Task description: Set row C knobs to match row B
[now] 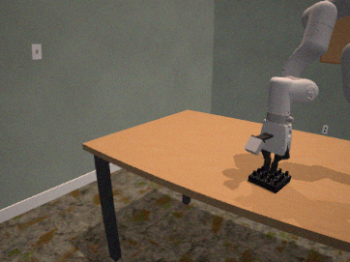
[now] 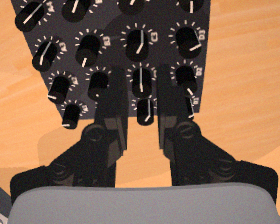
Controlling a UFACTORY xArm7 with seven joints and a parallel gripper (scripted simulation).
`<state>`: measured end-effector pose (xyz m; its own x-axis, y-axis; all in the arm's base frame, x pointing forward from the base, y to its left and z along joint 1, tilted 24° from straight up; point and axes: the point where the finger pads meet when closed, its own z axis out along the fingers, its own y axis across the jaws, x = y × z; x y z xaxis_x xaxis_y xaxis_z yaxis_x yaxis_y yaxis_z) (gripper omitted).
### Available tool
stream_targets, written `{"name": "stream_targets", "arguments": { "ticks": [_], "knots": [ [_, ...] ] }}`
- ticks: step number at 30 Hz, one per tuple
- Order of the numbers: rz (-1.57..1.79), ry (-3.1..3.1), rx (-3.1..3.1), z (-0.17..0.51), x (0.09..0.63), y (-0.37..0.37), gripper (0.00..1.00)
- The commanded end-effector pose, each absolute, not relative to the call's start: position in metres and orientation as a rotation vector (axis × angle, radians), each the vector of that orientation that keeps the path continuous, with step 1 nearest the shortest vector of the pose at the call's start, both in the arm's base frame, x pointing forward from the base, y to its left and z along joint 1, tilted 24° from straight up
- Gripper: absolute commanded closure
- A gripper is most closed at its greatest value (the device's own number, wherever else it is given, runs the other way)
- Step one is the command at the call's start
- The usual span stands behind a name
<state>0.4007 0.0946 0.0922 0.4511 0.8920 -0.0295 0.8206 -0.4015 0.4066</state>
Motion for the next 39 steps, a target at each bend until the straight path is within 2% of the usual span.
{"name": "stream_targets", "arguments": {
  "ticks": [1, 38, 39],
  "knots": [
    [0.275, 1.451, 2.342, 0.0919, 0.4020, 0.0951, 0.81],
    [0.275, 1.451, 2.342, 0.0918, 0.4020, 0.0950, 0.81],
    [0.275, 1.451, 2.342, 0.0918, 0.4020, 0.0950, 0.92]
  ]
}}
